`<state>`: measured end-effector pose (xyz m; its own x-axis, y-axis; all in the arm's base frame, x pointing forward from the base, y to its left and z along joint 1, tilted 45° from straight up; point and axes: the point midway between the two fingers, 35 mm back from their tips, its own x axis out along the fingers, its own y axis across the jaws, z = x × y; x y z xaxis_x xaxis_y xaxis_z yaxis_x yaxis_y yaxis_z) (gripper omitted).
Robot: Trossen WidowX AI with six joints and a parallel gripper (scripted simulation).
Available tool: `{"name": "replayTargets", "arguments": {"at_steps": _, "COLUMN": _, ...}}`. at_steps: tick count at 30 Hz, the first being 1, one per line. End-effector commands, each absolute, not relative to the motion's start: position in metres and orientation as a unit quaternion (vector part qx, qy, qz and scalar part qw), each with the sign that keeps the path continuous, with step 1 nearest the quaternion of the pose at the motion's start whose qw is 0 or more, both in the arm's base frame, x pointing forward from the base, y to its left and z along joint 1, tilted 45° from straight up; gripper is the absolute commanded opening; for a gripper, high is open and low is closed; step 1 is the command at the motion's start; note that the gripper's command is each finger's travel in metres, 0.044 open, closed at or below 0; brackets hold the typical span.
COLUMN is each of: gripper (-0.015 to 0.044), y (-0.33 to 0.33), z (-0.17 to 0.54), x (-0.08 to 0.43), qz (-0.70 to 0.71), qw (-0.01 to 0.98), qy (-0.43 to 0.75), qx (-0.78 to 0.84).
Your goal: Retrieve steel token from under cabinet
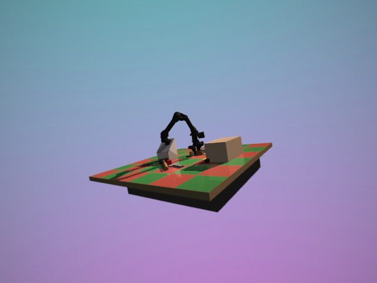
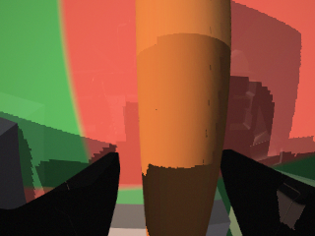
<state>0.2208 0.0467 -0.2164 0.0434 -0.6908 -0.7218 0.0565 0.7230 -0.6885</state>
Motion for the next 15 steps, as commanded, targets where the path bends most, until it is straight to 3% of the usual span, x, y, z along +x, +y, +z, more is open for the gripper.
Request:
{"name": "replayTargets", "arguments": {"at_steps": 1, "gripper": 0.0165, "y": 0.0470, "z": -0.2162, "x": 0.2209, "qz": -0.276, "qw": 0.678, "qy": 0.634, "qx": -0.250}}
{"name": "replayTargets", "arguments": {"at_steps": 10, "gripper": 0.0104, "y": 0.0470, "z": -0.2162, "x": 0.2209, "qz": -0.276, "qw": 0.678, "qy": 0.634, "qx": -0.250}}
{"name": "replayTargets", "arguments": {"at_steps": 14, "gripper": 0.0000, "y": 0.0470, "z": -0.2162, "x": 0.2209, "qz": -0.276, "qw": 0.678, "qy": 0.634, "qx": -0.250}}
{"name": "replayTargets", "arguments": {"at_steps": 15, "gripper": 0.0000, "y": 0.0471, "z": -0.2162, "x": 0.2206, "qz": -0.276, "qw": 0.678, "qy": 0.634, "qx": -0.250}}
